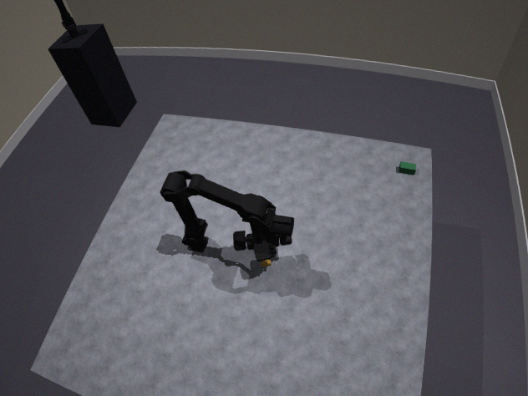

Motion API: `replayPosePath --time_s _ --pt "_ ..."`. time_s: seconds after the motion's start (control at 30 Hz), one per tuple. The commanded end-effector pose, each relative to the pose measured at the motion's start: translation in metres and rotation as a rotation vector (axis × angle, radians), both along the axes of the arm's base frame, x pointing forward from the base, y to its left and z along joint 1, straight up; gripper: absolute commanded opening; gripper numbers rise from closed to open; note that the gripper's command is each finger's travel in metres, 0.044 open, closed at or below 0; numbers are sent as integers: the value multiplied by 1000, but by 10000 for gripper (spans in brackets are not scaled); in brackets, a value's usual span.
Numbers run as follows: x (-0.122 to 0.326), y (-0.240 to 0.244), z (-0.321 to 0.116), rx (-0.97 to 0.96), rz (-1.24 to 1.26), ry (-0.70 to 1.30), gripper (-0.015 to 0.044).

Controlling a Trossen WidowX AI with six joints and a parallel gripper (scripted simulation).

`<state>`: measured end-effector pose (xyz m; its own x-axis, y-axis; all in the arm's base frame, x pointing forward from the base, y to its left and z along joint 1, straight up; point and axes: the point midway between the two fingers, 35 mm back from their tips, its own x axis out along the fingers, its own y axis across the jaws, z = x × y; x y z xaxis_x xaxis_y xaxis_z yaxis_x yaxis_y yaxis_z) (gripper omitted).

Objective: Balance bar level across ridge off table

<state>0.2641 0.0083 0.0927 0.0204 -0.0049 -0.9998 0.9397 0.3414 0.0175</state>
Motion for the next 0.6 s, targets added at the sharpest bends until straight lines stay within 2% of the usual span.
replayPosePath --time_s 0.0,0.57 --pt "0 1 -1 6 3 -1 0" --pt "0 1 -2 6 3 -1 0"
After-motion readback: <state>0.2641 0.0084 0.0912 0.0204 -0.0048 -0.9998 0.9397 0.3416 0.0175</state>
